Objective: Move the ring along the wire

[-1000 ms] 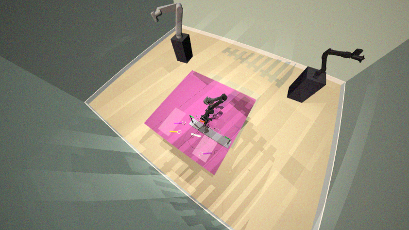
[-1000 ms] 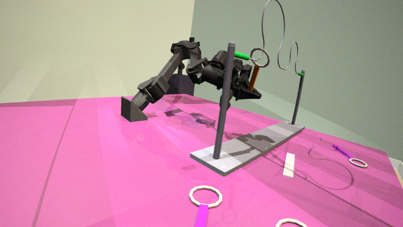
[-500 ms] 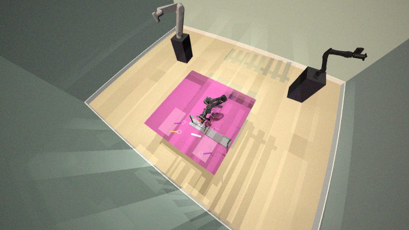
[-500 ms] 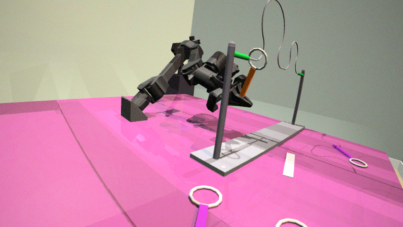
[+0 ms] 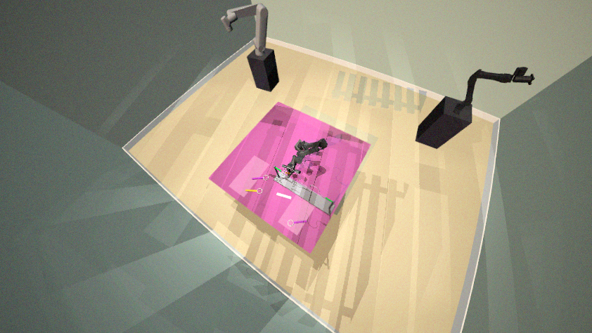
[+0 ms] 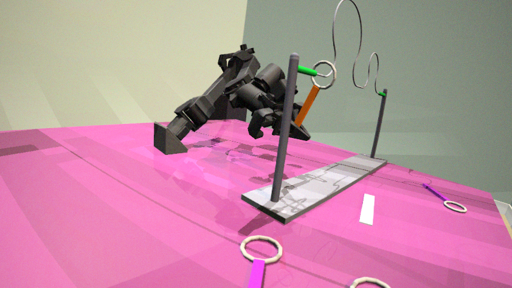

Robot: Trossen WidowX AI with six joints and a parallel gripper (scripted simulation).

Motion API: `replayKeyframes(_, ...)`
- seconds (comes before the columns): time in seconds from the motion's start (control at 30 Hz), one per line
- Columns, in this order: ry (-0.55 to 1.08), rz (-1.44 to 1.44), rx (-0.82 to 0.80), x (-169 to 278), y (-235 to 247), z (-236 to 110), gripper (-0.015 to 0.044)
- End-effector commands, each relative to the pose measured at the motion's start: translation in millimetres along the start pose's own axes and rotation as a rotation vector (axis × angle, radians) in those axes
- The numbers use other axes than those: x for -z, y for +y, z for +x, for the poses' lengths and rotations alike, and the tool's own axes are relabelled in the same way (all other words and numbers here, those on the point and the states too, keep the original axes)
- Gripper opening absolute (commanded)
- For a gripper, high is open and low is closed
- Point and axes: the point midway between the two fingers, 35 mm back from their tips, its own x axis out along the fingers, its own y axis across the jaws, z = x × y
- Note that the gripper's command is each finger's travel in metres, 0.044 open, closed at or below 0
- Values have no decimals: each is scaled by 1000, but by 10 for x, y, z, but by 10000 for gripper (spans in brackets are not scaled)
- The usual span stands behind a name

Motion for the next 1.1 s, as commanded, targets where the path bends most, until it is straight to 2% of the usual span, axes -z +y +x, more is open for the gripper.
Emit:
replayKeyframes(0.0, 9, -26, 11, 17, -80, -16, -150)
replayKeyframes(1.07, 11, -61, 27, -4, -445, -71, -150)
